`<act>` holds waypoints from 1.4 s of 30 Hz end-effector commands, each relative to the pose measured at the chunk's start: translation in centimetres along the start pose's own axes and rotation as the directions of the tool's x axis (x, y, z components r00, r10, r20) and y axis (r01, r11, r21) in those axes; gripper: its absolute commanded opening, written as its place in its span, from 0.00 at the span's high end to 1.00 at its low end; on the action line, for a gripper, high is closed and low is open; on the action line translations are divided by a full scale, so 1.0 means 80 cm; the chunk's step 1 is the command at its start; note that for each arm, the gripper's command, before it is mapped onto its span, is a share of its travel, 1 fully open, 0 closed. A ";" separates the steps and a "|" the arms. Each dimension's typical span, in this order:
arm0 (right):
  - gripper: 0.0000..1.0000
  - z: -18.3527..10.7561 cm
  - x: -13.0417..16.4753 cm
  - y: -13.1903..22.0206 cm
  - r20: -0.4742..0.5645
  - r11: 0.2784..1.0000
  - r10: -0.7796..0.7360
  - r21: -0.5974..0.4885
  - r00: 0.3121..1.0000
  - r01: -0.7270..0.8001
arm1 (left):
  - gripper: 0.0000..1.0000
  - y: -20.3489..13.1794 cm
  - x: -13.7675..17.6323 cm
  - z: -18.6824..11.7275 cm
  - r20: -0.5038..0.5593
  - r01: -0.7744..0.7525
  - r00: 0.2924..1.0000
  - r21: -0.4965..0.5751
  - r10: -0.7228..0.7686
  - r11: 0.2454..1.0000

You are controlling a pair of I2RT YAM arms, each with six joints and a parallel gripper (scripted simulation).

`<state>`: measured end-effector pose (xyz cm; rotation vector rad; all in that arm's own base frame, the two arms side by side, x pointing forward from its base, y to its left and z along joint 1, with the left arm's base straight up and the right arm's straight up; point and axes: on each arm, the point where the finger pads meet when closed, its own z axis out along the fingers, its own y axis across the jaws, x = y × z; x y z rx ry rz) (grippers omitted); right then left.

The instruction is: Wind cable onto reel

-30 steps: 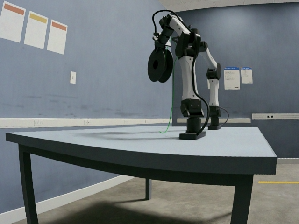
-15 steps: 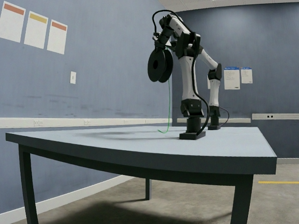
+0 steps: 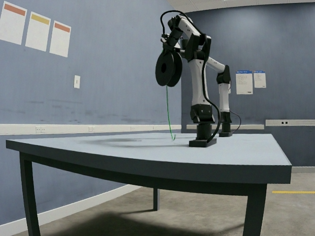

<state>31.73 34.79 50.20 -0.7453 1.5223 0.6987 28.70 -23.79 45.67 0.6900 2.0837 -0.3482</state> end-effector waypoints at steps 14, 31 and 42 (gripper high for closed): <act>1.00 0.006 0.015 -0.039 0.089 1.000 -0.002 -0.024 0.996 0.004 | 1.00 0.001 -0.030 -0.009 0.097 0.023 0.995 0.005 -0.023 1.000; 1.00 0.011 0.069 -0.057 0.088 1.000 -0.002 -0.020 0.996 0.004 | 1.00 0.001 -0.030 -0.009 0.097 0.023 0.995 0.005 -0.023 1.000; 1.00 0.013 0.095 -0.063 0.088 1.000 -0.002 -0.009 0.996 0.003 | 1.00 0.001 -0.030 -0.009 0.097 0.023 0.995 0.005 -0.023 1.000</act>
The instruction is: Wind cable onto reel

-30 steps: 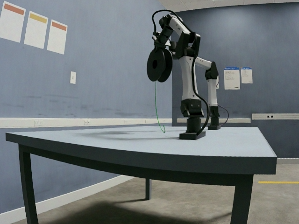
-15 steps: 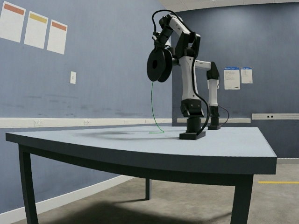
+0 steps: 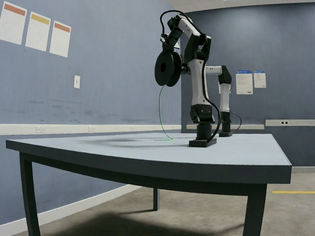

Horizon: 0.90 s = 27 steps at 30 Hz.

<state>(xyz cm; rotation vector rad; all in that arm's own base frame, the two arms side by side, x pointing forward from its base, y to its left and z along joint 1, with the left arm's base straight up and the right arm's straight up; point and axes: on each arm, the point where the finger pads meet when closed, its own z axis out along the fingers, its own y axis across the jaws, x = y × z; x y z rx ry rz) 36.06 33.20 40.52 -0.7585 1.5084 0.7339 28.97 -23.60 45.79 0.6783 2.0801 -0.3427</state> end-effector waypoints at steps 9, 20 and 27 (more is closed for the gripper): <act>1.00 -0.012 -0.004 -0.003 0.079 1.000 -0.014 0.020 0.997 0.012 | 1.00 -0.003 -0.028 -0.009 0.090 0.018 0.996 0.014 -0.020 1.000; 1.00 -0.011 0.010 0.003 0.082 1.000 -0.015 0.013 0.997 0.014 | 1.00 -0.003 -0.028 -0.009 0.090 0.018 0.996 0.014 -0.020 1.000; 1.00 -0.010 0.019 0.004 0.080 1.000 -0.014 0.014 0.997 0.013 | 1.00 -0.003 -0.028 -0.009 0.090 0.018 0.996 0.014 -0.020 1.000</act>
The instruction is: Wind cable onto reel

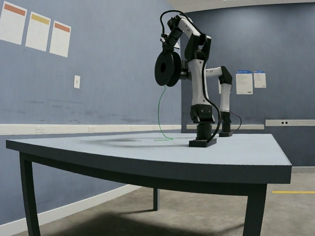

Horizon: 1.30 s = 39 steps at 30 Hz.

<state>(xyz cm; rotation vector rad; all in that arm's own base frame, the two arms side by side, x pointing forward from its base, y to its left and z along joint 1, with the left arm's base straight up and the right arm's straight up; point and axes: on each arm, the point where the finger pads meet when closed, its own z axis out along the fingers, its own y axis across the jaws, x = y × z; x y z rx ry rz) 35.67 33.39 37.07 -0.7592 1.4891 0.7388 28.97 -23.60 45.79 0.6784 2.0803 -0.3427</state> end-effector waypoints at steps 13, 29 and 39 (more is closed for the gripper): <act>1.00 -0.012 -0.015 0.002 0.067 1.000 -0.010 0.020 0.998 0.008 | 1.00 -0.003 -0.029 -0.009 0.091 0.018 0.996 0.014 -0.020 1.000; 1.00 -0.010 -0.008 0.006 0.067 1.000 -0.009 0.018 0.998 0.008 | 1.00 -0.003 -0.029 -0.009 0.091 0.018 0.996 0.014 -0.020 1.000; 1.00 -0.011 -0.006 0.005 0.067 1.000 -0.009 0.020 0.998 0.008 | 1.00 -0.003 -0.029 -0.009 0.091 0.018 0.996 0.014 -0.020 1.000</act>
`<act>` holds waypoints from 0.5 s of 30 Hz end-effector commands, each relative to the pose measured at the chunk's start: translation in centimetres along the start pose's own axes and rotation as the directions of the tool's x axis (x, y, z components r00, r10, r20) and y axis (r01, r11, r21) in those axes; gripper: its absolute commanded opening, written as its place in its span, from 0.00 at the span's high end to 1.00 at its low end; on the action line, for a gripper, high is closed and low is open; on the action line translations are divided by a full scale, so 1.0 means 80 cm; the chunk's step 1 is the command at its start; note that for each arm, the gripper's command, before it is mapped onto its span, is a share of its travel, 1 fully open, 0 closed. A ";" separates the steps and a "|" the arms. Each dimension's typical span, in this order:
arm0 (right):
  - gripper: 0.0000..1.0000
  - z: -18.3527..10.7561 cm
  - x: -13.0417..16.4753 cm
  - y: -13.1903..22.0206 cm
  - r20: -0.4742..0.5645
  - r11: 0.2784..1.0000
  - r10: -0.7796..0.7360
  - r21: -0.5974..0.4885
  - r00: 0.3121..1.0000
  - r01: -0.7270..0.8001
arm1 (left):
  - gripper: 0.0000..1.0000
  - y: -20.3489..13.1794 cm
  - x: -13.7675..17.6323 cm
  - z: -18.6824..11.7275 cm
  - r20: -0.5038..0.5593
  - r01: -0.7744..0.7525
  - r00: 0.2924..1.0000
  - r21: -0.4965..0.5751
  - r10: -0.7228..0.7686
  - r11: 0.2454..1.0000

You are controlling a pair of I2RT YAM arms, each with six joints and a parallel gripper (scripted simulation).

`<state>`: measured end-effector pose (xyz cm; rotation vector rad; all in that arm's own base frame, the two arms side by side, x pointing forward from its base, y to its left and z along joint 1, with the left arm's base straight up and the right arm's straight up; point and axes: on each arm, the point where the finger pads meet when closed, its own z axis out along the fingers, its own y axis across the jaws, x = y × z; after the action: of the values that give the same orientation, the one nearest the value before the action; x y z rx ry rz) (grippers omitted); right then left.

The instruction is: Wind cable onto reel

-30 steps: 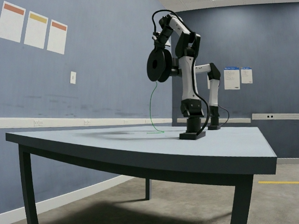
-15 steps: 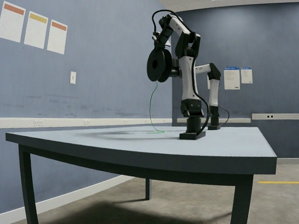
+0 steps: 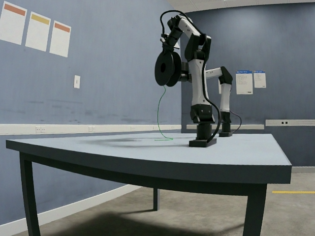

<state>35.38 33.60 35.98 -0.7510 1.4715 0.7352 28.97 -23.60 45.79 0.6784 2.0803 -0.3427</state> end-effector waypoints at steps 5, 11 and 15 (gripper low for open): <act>1.00 -0.010 -0.020 0.001 0.048 1.000 -0.003 0.014 0.999 0.002 | 1.00 -0.003 -0.029 -0.009 0.091 0.018 0.996 0.014 -0.020 1.000; 1.00 -0.010 -0.019 0.001 0.047 1.000 -0.002 0.014 0.999 0.002 | 1.00 -0.003 -0.029 -0.009 0.091 0.018 0.996 0.014 -0.020 1.000; 1.00 -0.010 -0.018 0.001 0.047 1.000 -0.002 0.014 0.999 0.002 | 1.00 -0.003 -0.029 -0.009 0.091 0.018 0.996 0.014 -0.020 1.000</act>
<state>35.38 33.58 36.02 -0.7496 1.4696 0.7344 28.97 -23.60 45.79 0.6784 2.0803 -0.3427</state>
